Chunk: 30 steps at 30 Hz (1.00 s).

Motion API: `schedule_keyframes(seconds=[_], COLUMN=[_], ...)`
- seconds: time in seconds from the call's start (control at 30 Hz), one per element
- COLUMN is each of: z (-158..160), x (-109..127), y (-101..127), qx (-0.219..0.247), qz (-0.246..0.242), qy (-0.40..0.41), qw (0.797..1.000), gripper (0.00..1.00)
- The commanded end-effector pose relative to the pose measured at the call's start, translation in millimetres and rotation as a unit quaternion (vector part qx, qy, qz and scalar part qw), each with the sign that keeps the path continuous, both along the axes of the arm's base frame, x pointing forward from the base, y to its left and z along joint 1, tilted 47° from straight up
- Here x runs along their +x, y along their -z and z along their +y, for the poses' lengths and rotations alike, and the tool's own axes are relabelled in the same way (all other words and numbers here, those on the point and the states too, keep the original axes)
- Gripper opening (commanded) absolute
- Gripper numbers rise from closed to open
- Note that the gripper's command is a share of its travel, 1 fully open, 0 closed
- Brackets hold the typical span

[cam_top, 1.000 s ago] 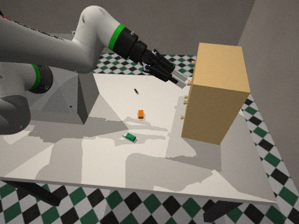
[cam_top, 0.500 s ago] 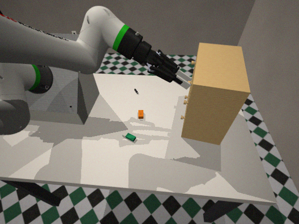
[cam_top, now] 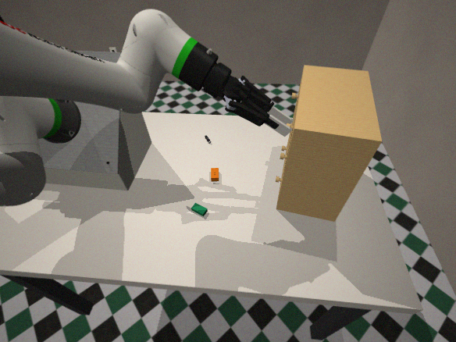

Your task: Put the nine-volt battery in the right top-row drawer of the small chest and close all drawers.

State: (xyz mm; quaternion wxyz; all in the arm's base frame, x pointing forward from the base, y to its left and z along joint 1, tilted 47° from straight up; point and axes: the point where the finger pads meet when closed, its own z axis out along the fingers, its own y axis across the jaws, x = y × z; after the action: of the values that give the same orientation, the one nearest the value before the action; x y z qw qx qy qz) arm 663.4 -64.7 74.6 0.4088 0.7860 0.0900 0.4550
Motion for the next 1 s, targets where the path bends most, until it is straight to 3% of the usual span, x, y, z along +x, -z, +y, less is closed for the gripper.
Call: schedule_keyframes(seconds=[0.0, 0.3, 0.33, 0.97], z=[0.3, 0.3, 0.3, 0.3], x=[0.1, 0.1, 0.1, 0.1], y=[-0.1, -0.1, -0.1, -0.1], qx=[0.000, 0.000, 0.000, 0.000], qz=[0.000, 0.000, 0.000, 0.000], qy=[0.000, 0.000, 0.000, 0.000], qw=[1.000, 1.000, 1.000, 1.000], gripper=[0.20, 0.20, 0.08, 0.08])
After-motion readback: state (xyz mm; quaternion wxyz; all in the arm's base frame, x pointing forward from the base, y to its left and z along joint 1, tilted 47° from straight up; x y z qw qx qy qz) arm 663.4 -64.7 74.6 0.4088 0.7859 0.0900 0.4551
